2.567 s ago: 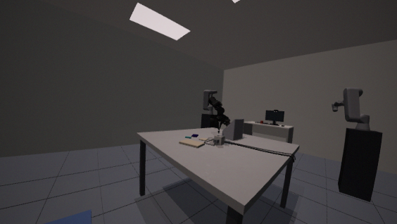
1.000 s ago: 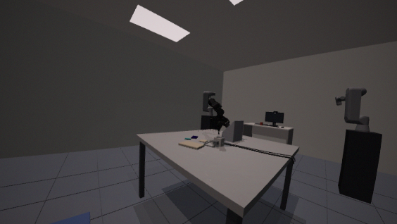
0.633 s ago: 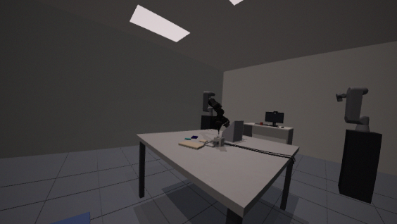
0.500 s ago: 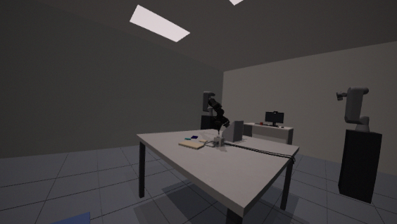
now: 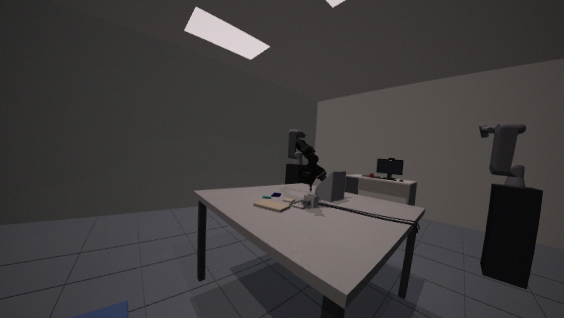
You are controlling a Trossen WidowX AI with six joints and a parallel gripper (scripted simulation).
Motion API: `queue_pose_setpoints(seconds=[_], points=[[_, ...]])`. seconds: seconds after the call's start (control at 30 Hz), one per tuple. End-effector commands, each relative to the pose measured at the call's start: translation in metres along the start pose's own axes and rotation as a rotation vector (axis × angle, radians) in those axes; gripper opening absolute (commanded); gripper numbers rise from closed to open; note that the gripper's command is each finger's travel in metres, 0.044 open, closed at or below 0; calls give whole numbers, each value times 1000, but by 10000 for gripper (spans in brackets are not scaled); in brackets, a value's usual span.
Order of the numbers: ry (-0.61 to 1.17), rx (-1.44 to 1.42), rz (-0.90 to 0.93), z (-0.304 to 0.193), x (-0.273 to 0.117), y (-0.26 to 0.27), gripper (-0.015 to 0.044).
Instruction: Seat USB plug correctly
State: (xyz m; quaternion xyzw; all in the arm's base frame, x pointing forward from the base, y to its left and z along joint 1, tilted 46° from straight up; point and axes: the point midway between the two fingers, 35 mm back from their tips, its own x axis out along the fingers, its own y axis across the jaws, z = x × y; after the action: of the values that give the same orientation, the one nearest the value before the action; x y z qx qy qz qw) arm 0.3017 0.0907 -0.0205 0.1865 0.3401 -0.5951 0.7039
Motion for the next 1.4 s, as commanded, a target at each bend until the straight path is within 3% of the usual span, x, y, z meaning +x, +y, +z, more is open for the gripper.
queue_pose_setpoints(seconds=[0.0,1.37], points=[[0,7,-1,0,0,0,0],[-9,25,0,2,4,0,0]])
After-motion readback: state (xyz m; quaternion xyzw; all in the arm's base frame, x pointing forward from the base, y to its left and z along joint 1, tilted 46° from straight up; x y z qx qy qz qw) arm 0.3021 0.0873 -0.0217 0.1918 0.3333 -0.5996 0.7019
